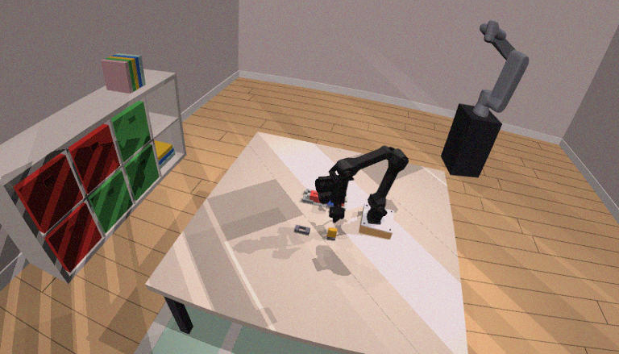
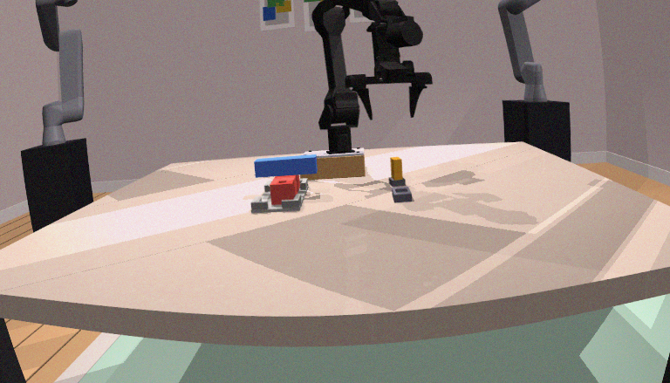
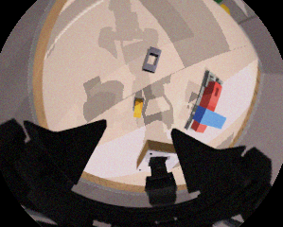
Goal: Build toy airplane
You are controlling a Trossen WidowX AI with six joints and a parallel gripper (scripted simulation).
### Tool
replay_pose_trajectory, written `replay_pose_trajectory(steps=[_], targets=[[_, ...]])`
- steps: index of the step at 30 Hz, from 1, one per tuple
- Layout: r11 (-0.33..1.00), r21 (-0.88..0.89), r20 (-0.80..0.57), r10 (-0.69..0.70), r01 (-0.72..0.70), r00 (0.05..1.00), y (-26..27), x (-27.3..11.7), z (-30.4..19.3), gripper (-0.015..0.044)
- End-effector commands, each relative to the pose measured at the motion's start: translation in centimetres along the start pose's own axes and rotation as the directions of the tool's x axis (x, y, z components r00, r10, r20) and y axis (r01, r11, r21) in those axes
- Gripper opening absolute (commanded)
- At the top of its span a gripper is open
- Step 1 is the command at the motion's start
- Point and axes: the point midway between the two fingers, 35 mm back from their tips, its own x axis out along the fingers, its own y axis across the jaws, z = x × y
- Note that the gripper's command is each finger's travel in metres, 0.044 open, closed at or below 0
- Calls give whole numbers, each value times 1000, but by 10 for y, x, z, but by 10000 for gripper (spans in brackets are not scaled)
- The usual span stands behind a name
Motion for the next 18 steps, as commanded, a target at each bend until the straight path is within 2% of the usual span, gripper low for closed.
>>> replay_pose_trajectory(steps=[1,5,18], targets=[[1000,13,-7,1,-1,1000,4,11,-4,440],[1000,13,-7,1,-1,1000,4,56,-5,440],[1000,13,-7,1,-1,1000,4,73,-5,440]])
